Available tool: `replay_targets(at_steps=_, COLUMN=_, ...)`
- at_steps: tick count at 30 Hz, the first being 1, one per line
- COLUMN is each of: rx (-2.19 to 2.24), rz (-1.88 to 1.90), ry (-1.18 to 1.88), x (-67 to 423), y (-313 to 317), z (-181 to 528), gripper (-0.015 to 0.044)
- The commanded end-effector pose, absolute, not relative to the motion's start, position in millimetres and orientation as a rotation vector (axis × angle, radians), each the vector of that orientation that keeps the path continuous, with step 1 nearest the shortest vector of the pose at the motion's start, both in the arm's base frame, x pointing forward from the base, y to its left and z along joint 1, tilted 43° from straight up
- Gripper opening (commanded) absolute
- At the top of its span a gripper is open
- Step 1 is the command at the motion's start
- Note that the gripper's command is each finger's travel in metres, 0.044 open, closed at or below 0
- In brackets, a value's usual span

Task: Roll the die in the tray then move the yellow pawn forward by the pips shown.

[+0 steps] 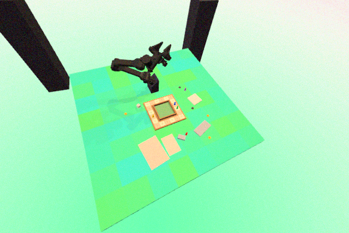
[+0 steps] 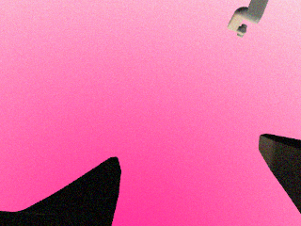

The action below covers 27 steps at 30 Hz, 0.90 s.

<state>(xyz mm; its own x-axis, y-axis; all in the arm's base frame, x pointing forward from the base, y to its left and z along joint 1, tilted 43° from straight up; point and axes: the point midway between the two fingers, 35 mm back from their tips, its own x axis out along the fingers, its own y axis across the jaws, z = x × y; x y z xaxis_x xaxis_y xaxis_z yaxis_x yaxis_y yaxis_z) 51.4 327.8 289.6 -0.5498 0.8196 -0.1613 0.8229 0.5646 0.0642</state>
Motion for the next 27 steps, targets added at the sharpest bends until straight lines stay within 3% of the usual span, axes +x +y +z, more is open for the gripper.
replay_targets(at_steps=1, rx=1.399, rz=-0.015, ry=2.606, x=54, y=328, z=289, gripper=0.0374)
replay_targets(at_steps=5, rx=1.518, rz=0.204, ry=2.252, x=102, y=320, z=267, gripper=0.0275)
replay_targets(at_steps=11, rx=1.436, rz=0.355, ry=1.660, x=179, y=280, z=228, gripper=0.0275)
replay_targets(at_steps=27, rx=0.817, rz=0.205, ry=1.059, x=257, y=162, z=166, gripper=0.0275)
